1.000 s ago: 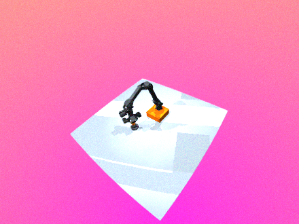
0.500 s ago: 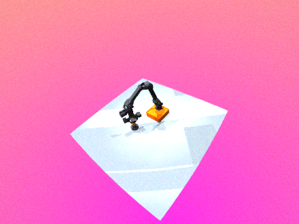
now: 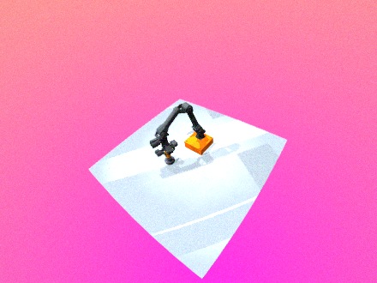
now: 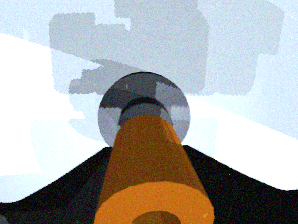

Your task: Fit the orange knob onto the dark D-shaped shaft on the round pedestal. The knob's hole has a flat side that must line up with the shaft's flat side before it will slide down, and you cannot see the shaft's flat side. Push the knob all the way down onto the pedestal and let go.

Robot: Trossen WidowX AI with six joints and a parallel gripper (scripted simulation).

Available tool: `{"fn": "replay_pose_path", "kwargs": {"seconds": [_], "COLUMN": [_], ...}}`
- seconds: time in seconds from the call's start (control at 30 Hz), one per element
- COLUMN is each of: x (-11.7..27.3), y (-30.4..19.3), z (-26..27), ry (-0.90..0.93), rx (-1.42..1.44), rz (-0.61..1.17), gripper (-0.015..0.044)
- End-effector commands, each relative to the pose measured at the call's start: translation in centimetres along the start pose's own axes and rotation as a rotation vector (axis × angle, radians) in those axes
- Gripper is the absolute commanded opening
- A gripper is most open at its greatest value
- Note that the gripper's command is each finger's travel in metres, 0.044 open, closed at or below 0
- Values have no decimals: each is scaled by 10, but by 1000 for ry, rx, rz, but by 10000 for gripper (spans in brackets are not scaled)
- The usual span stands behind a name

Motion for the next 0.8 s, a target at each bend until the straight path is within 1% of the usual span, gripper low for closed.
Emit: {"fn": "replay_pose_path", "kwargs": {"seconds": [0.0,0.77], "x": [0,-1], "y": [-1,0], "z": [-3,1], "ry": [-4,-3], "rx": [31,31], "rz": [4,3], "gripper": [0,0]}}
Point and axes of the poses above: the point midway between the two fingers, 35 mm back from their tips, its own x axis back along the fingers, its own z axis across the jaws, y = z × x, the point moved 5 cm from there along x, back along the fingers, and after that the axes turned 12 degrees about x, right-handed, at the moved point
